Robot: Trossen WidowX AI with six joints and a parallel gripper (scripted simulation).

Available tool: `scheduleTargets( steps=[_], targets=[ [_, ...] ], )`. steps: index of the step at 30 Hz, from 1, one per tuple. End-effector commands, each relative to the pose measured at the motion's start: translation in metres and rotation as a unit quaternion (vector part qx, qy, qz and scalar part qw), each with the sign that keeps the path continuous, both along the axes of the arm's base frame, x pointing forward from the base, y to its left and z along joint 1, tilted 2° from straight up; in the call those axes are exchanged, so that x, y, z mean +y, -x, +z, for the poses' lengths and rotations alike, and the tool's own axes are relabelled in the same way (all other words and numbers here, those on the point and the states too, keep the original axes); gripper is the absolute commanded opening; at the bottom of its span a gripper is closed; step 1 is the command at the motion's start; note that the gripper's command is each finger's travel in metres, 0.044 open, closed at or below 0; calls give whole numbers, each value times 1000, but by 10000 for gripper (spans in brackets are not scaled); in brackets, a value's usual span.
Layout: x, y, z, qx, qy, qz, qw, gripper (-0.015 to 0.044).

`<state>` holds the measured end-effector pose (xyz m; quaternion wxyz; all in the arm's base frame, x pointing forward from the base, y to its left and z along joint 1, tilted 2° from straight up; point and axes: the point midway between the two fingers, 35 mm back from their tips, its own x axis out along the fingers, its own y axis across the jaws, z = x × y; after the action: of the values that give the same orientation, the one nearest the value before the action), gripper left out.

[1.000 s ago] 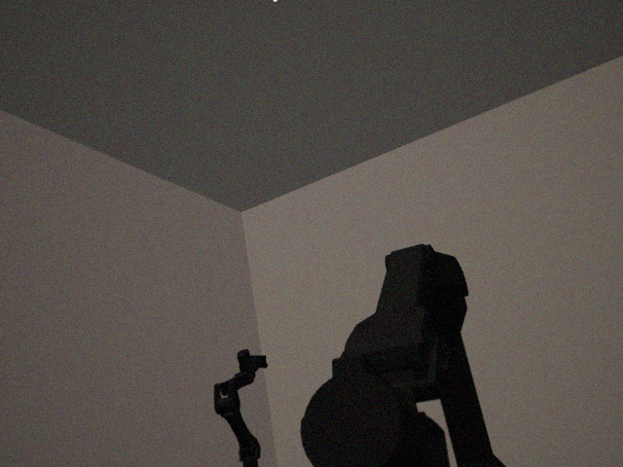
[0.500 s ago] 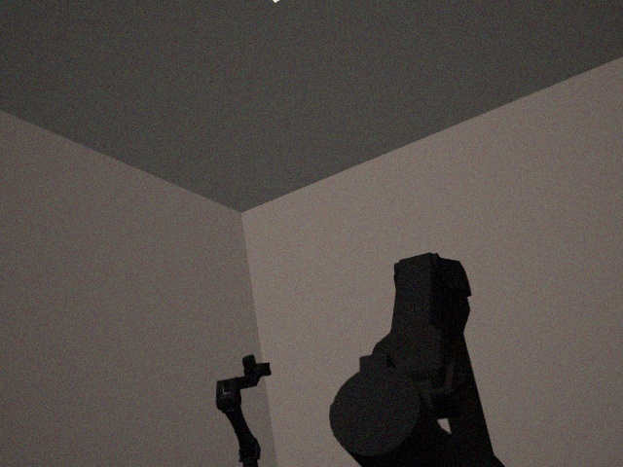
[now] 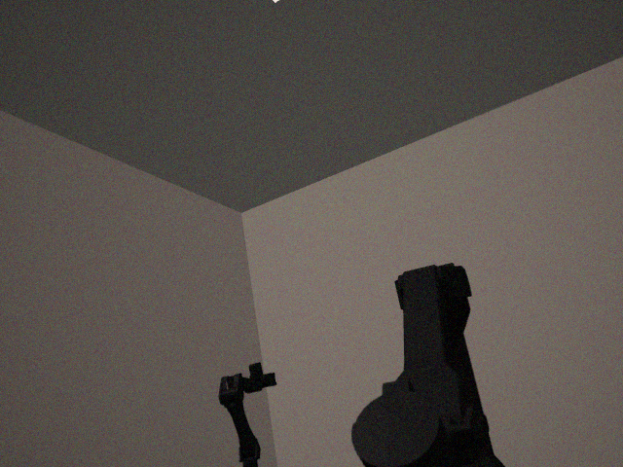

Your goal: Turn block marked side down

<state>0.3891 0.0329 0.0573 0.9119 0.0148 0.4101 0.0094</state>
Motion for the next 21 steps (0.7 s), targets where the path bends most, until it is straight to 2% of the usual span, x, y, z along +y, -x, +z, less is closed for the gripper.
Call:
scheduleTargets(
  steps=[1,21],
  targets=[
    [0,0,-10,-30,1,-3,1000,0],
    [-1,14,-15,-170,-1,-10,985,0]
  ],
)
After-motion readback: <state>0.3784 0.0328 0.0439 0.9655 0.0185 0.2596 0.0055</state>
